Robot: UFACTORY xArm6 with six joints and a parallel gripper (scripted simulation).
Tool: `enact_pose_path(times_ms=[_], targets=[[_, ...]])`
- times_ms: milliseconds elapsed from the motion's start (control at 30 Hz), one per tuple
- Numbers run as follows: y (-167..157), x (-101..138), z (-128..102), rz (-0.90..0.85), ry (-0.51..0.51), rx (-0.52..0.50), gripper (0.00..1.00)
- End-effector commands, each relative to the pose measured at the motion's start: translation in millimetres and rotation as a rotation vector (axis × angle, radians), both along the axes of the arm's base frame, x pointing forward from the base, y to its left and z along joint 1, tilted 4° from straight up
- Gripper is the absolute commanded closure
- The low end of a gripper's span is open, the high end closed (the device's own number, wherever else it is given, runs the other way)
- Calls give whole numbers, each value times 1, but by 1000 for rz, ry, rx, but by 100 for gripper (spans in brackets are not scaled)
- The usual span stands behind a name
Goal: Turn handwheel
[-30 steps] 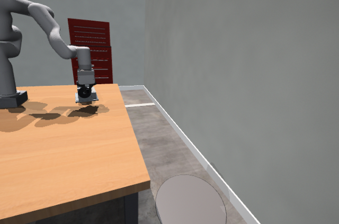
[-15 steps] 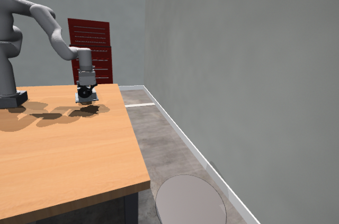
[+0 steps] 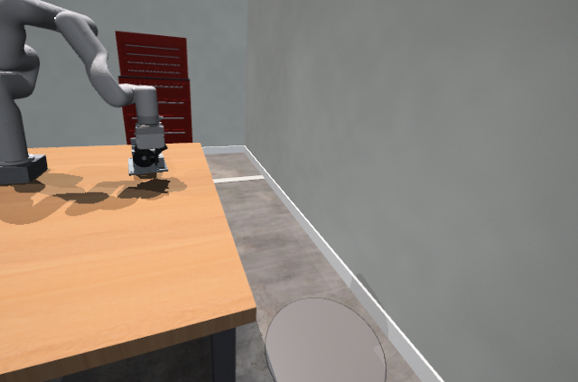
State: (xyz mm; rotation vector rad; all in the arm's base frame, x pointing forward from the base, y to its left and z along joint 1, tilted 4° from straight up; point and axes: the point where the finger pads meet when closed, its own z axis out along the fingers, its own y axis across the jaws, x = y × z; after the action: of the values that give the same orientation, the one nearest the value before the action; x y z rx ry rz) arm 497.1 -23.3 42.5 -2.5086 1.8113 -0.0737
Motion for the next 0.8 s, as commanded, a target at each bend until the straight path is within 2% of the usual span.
enact_pose_path(times_ms=[0,767], targets=[[0,0,-4,0,-1,0,94],[-7,-18,-26,0,-1,0,94]])
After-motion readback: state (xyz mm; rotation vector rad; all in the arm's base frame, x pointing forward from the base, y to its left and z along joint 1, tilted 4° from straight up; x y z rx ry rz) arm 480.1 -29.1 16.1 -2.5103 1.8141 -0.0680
